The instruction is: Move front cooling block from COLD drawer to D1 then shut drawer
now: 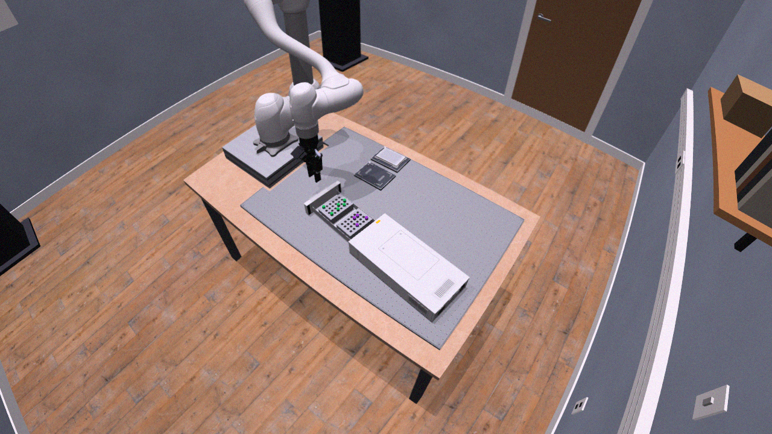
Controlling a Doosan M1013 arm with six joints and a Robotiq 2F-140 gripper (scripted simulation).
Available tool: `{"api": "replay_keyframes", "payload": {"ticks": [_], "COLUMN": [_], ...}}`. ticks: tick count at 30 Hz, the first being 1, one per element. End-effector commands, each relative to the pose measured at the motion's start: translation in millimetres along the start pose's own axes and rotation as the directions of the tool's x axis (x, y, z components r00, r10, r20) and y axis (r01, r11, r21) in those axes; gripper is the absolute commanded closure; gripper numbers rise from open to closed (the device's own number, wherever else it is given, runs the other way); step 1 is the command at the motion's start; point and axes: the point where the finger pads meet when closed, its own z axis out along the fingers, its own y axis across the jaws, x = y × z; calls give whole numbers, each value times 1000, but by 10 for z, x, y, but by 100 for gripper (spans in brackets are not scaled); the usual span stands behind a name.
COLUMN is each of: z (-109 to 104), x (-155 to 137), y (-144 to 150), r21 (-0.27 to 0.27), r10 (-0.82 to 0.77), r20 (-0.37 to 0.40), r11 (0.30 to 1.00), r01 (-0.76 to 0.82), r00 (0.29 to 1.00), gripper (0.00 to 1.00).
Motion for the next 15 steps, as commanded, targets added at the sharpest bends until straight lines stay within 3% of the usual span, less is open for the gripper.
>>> {"api": "replay_keyframes", "payload": {"ticks": [1, 13, 14, 15], "z": [-44, -158, -156, -154], "x": [0, 0, 0, 0], "y": [-5, -7, -48, -93], "r21": [1, 1, 1, 1], "r10": [0, 0, 0, 0], "r20": [0, 0, 0, 0], "r11": [1000, 1000, 1000, 1000], "r01": [0, 0, 0, 0], "r00": [1000, 1000, 1000, 1000], "gripper": [66, 66, 34, 34]}}
